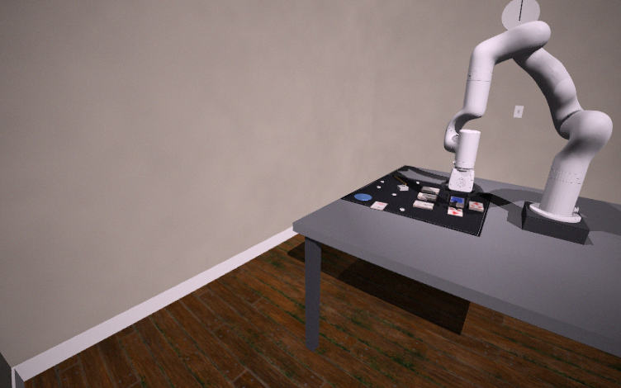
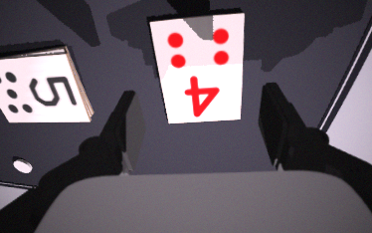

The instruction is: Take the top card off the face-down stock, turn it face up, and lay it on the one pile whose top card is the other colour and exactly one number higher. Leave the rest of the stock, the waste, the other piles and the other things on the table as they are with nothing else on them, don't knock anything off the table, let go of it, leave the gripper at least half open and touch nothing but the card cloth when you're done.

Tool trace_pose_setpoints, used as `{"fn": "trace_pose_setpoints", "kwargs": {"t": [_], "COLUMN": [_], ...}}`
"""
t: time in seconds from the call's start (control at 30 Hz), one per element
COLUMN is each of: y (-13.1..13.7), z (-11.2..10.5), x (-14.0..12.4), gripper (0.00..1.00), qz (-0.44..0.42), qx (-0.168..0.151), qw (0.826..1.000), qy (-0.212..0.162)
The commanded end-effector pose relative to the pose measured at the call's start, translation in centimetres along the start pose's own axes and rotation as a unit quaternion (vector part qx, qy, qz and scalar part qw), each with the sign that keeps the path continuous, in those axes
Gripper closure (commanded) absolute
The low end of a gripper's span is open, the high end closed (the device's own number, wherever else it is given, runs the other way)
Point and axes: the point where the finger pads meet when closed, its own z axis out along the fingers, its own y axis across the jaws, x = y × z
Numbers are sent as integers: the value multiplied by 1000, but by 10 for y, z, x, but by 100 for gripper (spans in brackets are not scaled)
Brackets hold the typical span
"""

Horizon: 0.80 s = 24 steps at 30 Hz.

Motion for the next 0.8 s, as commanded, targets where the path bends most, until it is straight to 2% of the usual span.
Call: {"fn": "trace_pose_setpoints", "kwargs": {"t": [0.0, 0.77], "y": [2, 2], "z": [6, 16], "x": [0, 0], "gripper": [14, 14], "qz": [0, 0], "qx": [2, 2], "qw": [1000, 1000], "qy": [1, 1]}}
